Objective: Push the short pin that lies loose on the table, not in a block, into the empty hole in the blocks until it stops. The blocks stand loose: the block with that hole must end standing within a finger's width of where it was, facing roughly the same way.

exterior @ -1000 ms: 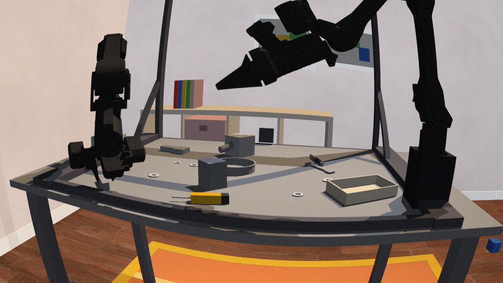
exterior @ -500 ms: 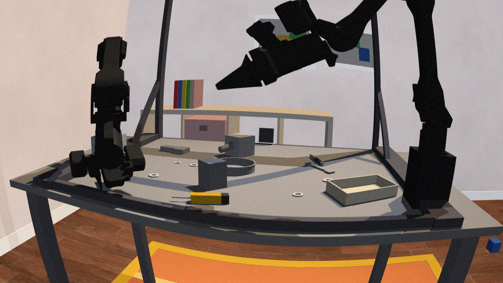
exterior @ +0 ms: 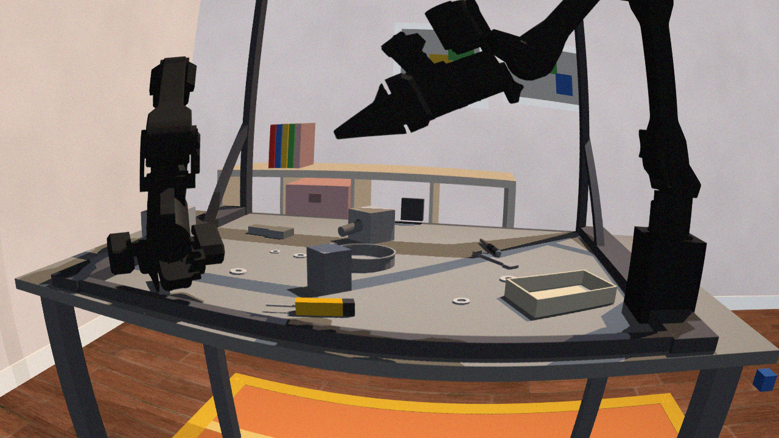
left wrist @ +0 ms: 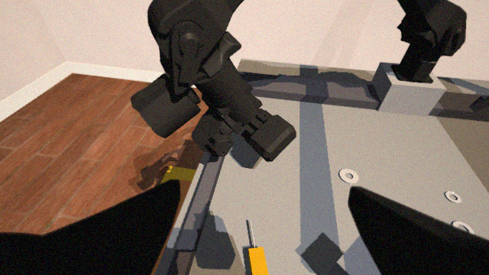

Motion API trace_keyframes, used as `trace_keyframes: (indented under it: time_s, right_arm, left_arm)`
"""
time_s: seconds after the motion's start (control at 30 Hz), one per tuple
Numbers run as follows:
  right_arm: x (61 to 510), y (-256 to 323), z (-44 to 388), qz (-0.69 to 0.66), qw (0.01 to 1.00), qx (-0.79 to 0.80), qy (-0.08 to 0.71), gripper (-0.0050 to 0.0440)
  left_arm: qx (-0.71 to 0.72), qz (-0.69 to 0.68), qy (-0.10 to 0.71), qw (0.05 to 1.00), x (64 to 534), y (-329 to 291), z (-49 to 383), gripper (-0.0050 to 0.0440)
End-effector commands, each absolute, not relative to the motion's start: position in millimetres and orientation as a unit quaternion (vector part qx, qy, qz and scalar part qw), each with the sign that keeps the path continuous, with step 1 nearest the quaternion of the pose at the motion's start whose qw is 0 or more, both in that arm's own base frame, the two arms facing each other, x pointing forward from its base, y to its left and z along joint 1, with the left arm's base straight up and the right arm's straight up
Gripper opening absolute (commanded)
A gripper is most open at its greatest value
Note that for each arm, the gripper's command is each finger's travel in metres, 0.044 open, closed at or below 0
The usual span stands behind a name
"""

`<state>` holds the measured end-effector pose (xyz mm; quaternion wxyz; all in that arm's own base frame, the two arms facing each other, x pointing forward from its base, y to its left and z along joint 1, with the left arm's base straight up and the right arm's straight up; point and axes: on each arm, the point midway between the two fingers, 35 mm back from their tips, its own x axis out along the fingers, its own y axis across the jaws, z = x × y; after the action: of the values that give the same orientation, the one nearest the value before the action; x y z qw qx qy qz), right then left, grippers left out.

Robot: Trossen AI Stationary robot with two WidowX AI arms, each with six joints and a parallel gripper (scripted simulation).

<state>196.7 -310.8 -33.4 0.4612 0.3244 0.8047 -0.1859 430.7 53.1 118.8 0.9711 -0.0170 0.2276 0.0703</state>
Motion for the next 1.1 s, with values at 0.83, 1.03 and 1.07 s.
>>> trace_keyframes:
  time_s: [0.83,1.03,1.07]
  right_arm:
    - [228,-290,38,-0.095,0.571,0.149,0.802,0.0050]
    - [247,-271,31,-0.013,0.598,0.036,0.800,0.0050]
    - [250,-268,30,0.000,0.601,0.017,0.799,0.0050]
  left_arm:
    - [0.065,-0.090,0.283,0.953,439,47,111,0.0400]
    - [0.094,-0.195,0.289,0.932,434,42,109,0.0400]
    - [0.097,-0.211,0.287,0.929,432,42,109,0.0400]
